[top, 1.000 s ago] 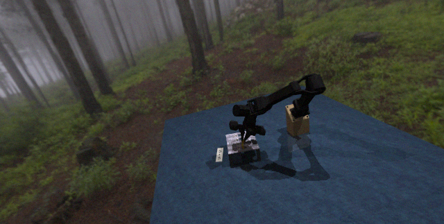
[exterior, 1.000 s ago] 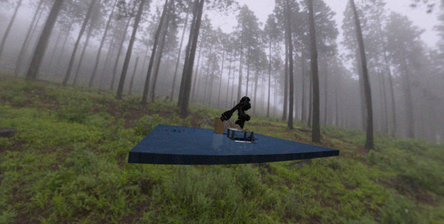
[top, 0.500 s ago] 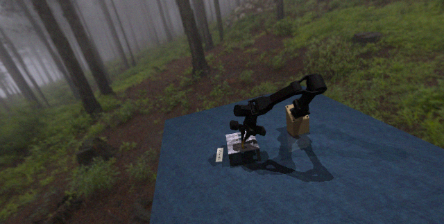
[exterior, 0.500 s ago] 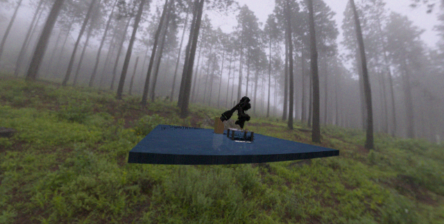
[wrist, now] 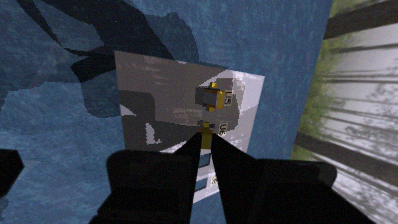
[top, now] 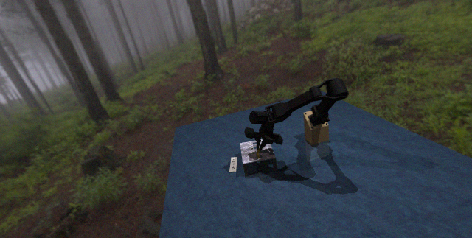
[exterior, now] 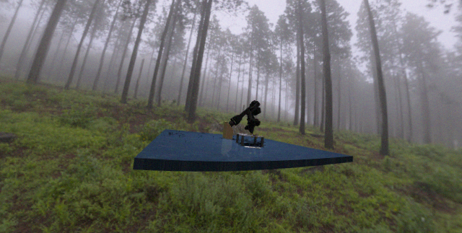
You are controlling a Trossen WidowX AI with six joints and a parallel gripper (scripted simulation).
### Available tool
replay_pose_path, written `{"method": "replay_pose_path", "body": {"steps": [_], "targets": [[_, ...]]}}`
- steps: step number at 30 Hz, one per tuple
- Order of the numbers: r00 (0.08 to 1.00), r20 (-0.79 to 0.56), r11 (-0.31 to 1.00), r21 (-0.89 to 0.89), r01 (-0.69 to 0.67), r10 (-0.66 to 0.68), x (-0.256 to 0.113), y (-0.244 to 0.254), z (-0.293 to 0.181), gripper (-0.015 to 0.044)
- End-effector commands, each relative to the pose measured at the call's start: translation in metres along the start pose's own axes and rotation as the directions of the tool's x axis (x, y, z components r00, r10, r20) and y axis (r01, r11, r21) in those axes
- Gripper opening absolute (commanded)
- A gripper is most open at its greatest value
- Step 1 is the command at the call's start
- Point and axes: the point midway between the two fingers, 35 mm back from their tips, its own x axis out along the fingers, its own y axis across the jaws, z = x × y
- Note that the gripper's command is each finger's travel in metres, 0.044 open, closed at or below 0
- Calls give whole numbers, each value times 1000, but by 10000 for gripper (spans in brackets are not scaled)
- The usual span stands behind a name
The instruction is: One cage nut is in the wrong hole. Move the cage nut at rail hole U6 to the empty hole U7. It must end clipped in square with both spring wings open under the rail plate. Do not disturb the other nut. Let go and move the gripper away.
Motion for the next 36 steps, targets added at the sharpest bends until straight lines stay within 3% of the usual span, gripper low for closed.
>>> {"method": "replay_pose_path", "body": {"steps": [1,36], "targets": [[1000,-3,1000,5,6,-6,0,1,-1,27],[1000,-4,1000,5,3,-3,0,0,-1,27]]}}
